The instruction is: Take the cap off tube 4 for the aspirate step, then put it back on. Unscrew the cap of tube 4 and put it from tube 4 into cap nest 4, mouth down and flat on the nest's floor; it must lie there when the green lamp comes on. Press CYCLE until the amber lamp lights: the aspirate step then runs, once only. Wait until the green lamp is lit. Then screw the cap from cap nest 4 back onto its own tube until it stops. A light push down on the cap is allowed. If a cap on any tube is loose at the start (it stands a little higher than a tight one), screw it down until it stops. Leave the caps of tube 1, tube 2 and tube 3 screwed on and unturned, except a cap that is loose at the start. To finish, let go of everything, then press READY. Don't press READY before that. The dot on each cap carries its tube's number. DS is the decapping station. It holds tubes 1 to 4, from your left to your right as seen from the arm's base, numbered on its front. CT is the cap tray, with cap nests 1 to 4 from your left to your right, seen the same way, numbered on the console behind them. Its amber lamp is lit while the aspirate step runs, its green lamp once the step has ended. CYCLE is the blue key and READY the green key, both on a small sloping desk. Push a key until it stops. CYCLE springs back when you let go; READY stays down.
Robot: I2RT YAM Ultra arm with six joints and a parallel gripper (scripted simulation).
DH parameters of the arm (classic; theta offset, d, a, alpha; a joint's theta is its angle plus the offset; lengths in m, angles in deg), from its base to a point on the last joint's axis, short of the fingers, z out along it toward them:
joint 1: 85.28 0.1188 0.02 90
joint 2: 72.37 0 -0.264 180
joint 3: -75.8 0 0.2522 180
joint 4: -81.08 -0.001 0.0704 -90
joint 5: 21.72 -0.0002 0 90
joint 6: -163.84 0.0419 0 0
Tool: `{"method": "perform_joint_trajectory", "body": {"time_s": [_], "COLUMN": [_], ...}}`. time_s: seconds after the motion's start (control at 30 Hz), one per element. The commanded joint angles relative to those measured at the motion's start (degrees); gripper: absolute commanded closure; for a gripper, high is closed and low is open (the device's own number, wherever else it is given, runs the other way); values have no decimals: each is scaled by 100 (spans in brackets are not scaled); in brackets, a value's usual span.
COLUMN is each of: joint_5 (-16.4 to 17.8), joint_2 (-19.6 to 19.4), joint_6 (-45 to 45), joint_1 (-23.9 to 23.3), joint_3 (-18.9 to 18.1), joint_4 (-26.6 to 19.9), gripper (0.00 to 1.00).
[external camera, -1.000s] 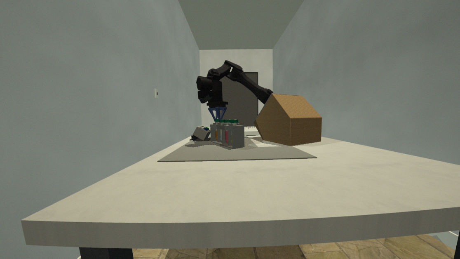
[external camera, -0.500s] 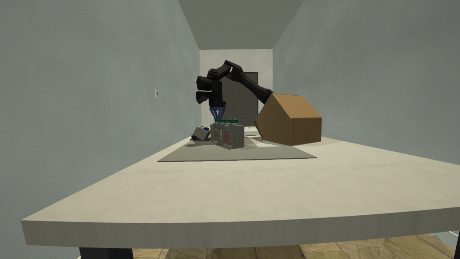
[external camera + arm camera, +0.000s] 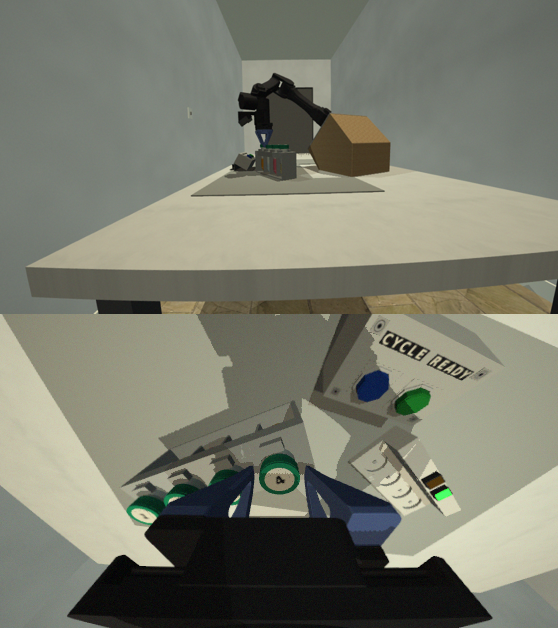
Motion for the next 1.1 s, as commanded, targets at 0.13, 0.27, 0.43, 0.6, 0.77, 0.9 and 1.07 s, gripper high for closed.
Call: {"method": "perform_joint_trajectory", "body": {"time_s": [0.13,0.27,0.43,0.6,0.77,0.9,1.07], "joint_5": [-49,-52,-47,-46,-45,-42,-33], "joint_2": [14,36,33,37,24,-17,-11], "joint_6": [96,-618,-1329,-2476,-3623,-4311,-4457], "joint_1": [149,176,163,162,161,161,160], "joint_3": [-143,-160,-171,-170,-173,-183,-197], "joint_4": [48,-100,-4,7,0,-19,-50], "gripper": [51,51,51,51,51,51,51]}}
